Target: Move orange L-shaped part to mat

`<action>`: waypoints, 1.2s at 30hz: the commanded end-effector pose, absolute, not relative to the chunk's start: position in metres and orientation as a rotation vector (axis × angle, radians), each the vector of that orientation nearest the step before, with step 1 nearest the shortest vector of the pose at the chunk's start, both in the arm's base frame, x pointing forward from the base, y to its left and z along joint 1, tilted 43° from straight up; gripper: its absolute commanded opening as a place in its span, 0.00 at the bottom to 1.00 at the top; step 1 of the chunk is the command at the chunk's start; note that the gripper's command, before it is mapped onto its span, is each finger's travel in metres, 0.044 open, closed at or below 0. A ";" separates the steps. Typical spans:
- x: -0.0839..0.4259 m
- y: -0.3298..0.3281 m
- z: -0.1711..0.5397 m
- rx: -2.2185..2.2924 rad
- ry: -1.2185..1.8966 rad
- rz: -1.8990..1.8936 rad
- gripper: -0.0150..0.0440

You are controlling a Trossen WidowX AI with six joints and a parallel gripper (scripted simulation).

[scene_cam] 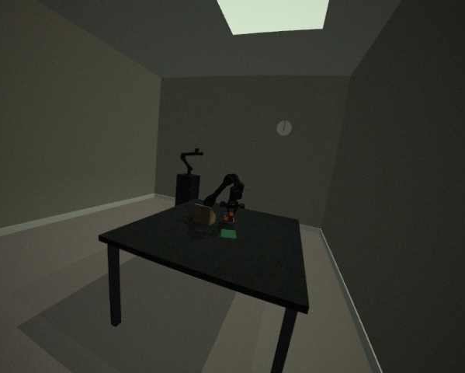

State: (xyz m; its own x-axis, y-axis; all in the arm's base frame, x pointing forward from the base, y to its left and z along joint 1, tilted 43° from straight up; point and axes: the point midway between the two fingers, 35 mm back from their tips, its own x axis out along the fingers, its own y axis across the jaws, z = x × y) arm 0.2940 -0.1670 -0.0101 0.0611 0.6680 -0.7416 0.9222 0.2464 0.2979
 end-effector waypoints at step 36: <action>0.298 -0.136 -0.053 1.490 1.682 -0.376 0.25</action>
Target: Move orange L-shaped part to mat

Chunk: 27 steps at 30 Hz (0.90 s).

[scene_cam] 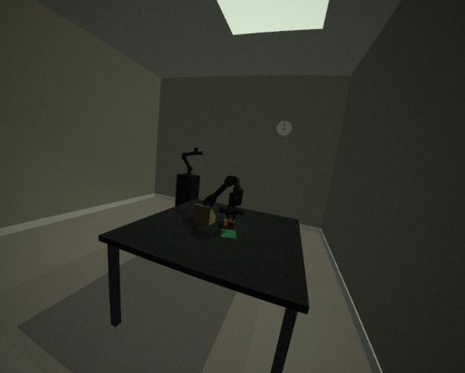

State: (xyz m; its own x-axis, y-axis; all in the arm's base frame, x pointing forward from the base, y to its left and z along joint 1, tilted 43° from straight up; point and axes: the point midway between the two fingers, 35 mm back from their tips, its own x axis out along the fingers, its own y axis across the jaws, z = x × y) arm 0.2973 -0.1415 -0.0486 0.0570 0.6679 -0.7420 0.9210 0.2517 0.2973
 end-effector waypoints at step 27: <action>0.299 -0.115 -0.075 1.490 1.683 -0.374 0.25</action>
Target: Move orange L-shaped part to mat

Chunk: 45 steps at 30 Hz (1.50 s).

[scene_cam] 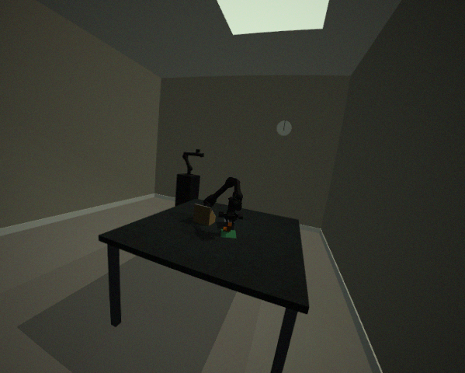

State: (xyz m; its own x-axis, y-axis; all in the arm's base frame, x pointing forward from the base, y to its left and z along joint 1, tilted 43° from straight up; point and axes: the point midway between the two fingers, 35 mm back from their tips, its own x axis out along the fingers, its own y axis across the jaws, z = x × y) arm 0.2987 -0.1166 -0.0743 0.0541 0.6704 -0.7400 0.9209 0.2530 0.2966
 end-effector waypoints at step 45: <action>0.296 -0.175 -0.015 1.495 1.659 -0.384 0.93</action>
